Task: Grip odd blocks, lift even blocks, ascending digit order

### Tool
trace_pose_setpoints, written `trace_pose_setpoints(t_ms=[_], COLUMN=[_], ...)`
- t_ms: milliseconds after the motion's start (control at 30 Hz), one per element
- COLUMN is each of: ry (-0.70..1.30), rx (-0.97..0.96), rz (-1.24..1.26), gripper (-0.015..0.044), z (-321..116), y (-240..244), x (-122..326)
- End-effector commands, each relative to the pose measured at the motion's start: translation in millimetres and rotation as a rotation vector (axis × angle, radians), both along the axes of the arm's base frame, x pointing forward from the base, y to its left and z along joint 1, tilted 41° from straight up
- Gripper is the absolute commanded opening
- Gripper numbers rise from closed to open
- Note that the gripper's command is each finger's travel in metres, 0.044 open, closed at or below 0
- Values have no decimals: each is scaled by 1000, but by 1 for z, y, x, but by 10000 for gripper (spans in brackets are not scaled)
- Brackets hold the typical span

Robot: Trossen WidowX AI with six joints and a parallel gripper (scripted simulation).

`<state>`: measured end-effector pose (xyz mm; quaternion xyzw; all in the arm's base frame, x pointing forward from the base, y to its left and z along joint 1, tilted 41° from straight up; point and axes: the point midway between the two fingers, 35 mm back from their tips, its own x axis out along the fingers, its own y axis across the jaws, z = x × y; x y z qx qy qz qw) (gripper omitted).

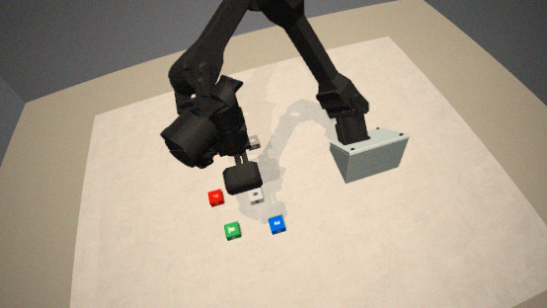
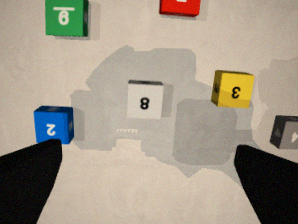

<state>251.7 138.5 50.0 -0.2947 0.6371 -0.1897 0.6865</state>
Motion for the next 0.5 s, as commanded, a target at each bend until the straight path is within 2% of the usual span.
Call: trace_pose_setpoints(t_ms=[0, 133, 300, 467], ry=[-3, -3, -1, -1], rx=[4, 5, 9, 8], rz=[-4, -3, -3, -4], gripper=[400, 400, 400, 400], z=[0, -2, -46, -47], y=[1, 3, 49, 50], x=[0, -2, -43, -45])
